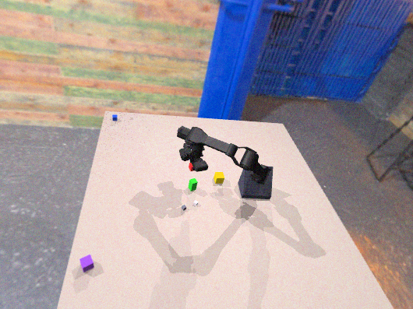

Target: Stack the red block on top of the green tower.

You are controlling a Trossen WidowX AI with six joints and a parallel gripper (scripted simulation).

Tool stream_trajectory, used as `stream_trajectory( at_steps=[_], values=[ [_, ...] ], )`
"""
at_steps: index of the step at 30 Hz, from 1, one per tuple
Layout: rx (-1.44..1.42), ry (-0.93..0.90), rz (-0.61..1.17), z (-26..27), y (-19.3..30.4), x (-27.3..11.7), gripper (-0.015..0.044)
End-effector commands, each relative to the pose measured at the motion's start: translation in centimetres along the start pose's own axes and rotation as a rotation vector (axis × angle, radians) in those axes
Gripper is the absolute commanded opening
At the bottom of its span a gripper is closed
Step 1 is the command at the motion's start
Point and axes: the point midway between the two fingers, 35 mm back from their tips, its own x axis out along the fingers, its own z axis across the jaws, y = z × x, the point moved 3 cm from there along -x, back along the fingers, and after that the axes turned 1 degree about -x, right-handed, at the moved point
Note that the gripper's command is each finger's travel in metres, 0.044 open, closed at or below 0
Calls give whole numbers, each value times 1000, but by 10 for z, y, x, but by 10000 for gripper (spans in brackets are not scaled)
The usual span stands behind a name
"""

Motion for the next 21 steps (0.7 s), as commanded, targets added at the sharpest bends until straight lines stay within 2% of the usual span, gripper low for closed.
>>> stream_trajectory(
  at_steps=[1, 7, 21],
  values=[
    [4, -2, -5, 16, 1, 1, 0],
    [4, -4, -6, 28, 3, 5, 0],
    [4, -5, -6, 29, 4, 49, 0]
  ],
)
